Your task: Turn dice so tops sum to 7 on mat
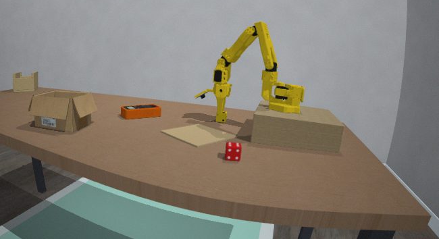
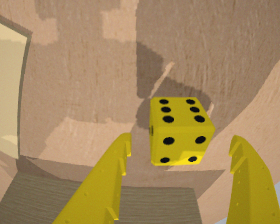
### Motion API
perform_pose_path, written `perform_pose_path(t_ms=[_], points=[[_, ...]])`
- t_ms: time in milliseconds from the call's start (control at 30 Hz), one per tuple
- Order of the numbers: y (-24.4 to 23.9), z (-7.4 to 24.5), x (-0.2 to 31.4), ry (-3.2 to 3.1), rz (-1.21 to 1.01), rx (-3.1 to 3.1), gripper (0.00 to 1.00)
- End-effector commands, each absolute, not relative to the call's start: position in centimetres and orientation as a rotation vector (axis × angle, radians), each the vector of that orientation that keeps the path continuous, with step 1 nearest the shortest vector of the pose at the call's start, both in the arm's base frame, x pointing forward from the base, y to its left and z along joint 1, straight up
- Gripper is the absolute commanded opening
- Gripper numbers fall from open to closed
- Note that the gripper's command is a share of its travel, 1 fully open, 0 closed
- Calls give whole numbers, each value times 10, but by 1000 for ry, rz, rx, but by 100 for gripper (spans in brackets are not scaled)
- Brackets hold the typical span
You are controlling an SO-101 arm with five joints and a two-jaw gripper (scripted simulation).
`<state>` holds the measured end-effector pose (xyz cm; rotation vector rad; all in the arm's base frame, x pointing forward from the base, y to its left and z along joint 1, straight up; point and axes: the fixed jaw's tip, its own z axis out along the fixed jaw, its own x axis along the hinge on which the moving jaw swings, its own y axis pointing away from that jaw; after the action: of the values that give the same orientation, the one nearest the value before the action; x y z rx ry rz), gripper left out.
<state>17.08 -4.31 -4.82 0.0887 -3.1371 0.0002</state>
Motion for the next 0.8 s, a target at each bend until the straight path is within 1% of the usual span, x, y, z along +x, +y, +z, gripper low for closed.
perform_pose_path(t_ms=[0, 267, 767], points=[[-44, -55, 168, -3128, -7, 86, 35], [-44, -61, 167, -3128, -7, 86, 35], [-44, -61, 167, -3128, -7, 86, 34]])
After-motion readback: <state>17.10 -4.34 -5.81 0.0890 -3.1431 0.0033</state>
